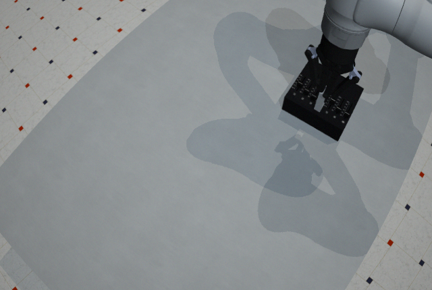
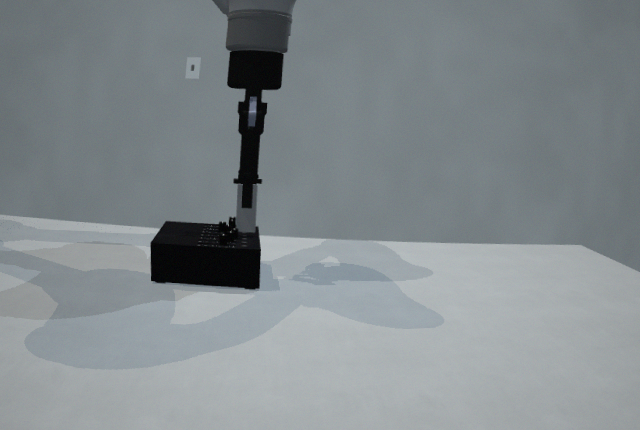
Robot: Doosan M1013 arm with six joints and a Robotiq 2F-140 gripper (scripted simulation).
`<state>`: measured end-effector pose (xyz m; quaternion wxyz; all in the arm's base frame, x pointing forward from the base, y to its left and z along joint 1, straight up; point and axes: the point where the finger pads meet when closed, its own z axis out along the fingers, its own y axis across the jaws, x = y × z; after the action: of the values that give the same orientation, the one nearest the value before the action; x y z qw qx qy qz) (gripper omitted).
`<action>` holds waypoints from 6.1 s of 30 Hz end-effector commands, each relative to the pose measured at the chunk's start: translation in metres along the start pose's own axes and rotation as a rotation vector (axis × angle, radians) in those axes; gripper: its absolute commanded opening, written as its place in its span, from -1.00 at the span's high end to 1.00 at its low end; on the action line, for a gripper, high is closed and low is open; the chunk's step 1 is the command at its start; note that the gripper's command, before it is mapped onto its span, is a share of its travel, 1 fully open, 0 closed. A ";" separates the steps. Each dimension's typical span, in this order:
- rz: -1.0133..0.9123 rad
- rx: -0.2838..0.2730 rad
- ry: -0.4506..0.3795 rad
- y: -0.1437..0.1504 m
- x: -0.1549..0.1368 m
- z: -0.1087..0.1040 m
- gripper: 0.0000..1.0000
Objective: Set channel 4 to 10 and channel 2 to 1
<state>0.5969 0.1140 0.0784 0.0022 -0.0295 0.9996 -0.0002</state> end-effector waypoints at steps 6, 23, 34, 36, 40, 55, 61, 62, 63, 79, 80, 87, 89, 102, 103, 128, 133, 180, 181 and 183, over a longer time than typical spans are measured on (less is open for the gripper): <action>0.000 0.000 0.000 0.000 0.000 0.000 0.80; 0.000 0.000 0.000 0.000 0.003 0.000 0.80; 0.000 0.000 0.000 0.000 0.007 0.000 0.80; 0.000 0.000 0.000 0.000 0.007 0.000 0.80; 0.000 0.000 0.000 0.000 0.009 0.000 0.80; 0.000 0.000 0.000 0.000 0.017 0.000 0.80; 0.000 0.000 0.000 0.000 0.020 0.000 0.80; 0.000 0.000 0.000 0.000 0.020 0.000 0.80; 0.000 0.000 0.000 0.000 0.020 0.000 0.80; 0.000 0.000 0.000 0.000 0.029 0.000 0.80; 0.000 0.000 0.000 0.000 0.030 0.000 0.80; 0.000 0.000 0.000 0.000 0.033 0.000 0.80; 0.000 0.000 0.000 0.000 0.034 0.000 0.80; 0.000 0.000 0.000 0.000 0.038 0.000 0.80; 0.000 0.000 0.000 0.000 0.039 0.000 0.80; 0.000 0.000 0.000 0.000 0.042 0.000 0.80; 0.000 0.000 0.000 0.000 0.042 0.000 0.80; 0.000 0.000 0.000 0.000 0.036 -0.013 0.80; 0.000 0.000 0.000 0.000 0.036 -0.013 0.80; 0.000 0.000 0.000 0.000 0.036 -0.020 0.80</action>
<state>0.5609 0.1118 0.0917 0.0022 -0.0295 0.9996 -0.0002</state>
